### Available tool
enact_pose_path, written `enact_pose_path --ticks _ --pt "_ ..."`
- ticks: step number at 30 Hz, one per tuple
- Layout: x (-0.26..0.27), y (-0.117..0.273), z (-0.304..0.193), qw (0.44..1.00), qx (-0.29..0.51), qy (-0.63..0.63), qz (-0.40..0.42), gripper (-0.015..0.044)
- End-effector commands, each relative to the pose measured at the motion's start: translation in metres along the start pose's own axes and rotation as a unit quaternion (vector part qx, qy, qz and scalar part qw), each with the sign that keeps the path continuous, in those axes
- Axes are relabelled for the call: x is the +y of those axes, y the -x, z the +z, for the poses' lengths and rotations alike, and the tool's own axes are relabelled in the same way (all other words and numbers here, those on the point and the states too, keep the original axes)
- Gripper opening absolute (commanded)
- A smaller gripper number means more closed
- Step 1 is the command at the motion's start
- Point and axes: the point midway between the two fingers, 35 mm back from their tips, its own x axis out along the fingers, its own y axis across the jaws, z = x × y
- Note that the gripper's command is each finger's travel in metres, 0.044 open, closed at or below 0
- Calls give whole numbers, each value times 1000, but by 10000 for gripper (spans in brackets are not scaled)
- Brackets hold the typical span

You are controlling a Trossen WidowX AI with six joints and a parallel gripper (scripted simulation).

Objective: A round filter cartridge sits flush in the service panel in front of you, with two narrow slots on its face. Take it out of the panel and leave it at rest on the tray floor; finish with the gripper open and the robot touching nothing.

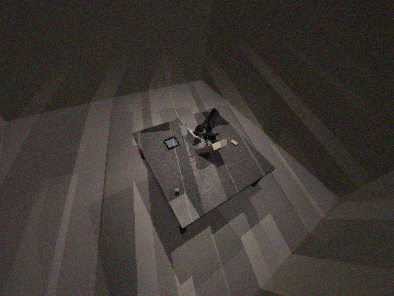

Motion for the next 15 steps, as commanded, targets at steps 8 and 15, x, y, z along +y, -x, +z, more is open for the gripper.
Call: enact_pose_path --ticks 8,15 --pt "0 0 0 1000 0 4 0 0" --pt "1 -3 0 995 -3 101 -1 0"
